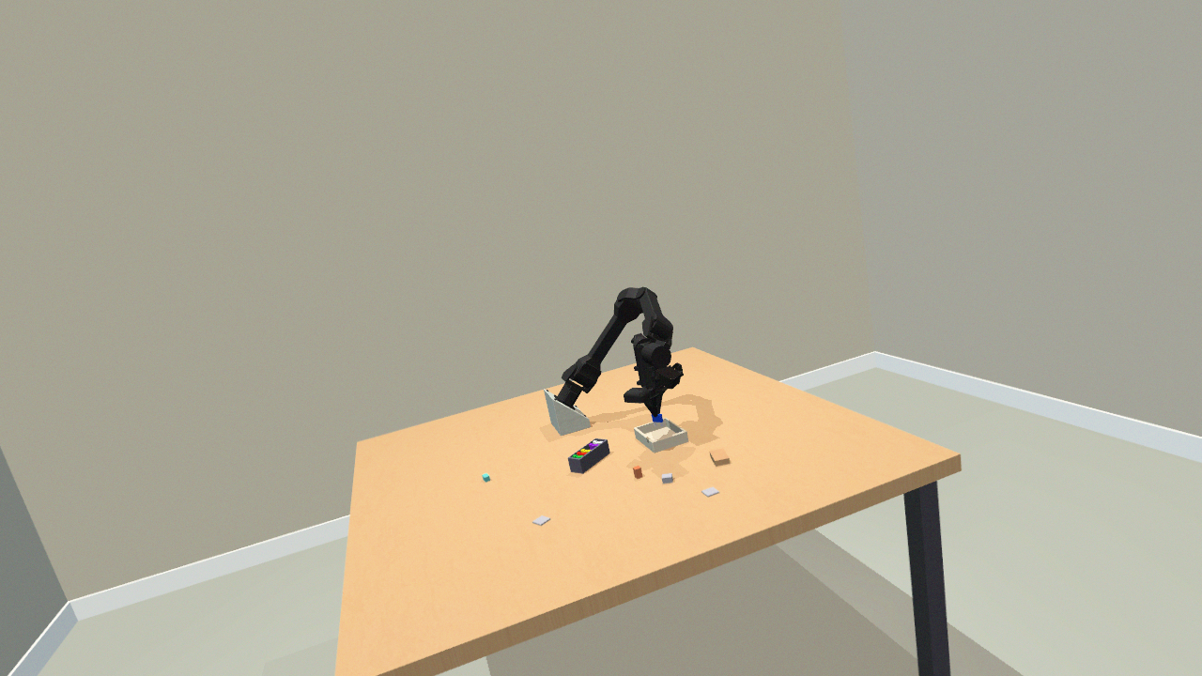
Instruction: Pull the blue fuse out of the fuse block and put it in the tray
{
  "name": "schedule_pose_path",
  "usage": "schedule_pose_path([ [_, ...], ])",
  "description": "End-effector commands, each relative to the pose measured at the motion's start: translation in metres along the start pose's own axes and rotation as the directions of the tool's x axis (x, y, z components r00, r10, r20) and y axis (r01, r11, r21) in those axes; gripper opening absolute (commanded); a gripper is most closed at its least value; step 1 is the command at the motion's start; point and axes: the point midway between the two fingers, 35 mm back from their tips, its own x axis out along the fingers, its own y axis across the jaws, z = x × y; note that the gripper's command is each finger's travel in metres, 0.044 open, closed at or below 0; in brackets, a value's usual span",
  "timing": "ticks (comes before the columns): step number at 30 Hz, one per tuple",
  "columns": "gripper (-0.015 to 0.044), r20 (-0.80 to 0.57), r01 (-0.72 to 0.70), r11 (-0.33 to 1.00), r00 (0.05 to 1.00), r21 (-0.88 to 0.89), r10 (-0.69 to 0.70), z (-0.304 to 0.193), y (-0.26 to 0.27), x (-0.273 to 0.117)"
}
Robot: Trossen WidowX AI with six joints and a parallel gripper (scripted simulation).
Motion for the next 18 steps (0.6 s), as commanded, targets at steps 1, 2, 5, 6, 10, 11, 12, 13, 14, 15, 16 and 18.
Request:
schedule_pose_path([
  [1, 0.0, 0.0, -0.004, 1.0, 1.0, 0.001, 0.004, 0.0, 0.002, 0.006],
  [2, 0.0, 0.0, -0.005, 1.0, 1.0, 0.001, 0.005, 0.0, 0.002, 0.008],
  [5, 0.0, 0.0, -0.005, 1.0, 1.0, 0.001, 0.005, -0.001, 0.002, 0.013],
  [6, 0.0, 0.0, -0.005, 1.0, 1.0, 0.001, 0.005, -0.001, 0.002, 0.014],
  [10, 0.0026, 0.001, -0.002, 1.0, 1.0, 0.0, 0.002, 0.0, 0.001, 0.014],
  [11, 0.0053, 0.001, -0.002, 1.0, 1.0, 0.0, 0.002, 0.0, 0.001, 0.014],
  [12, 0.0079, 0.001, -0.002, 1.0, 1.0, 0.0, 0.002, 0.0, 0.001, 0.014],
  [13, 0.0105, 0.001, -0.002, 1.0, 1.0, 0.0, 0.002, 0.0, 0.001, 0.014],
  [14, 0.0131, 0.001, -0.002, 1.0, 1.0, 0.0, 0.002, 0.0, 0.001, 0.014],
  [15, 0.0157, 0.001, -0.002, 1.0, 1.0, 0.0, 0.002, 0.0, 0.001, 0.014],
  [16, 0.0184, 0.001, -0.002, 1.0, 1.0, 0.0, 0.002, 0.0, 0.001, 0.014],
  [18, 0.0236, 0.001, -0.002, 1.0, 1.0, 0.0, 0.002, 0.0, 0.001, 0.014],
])
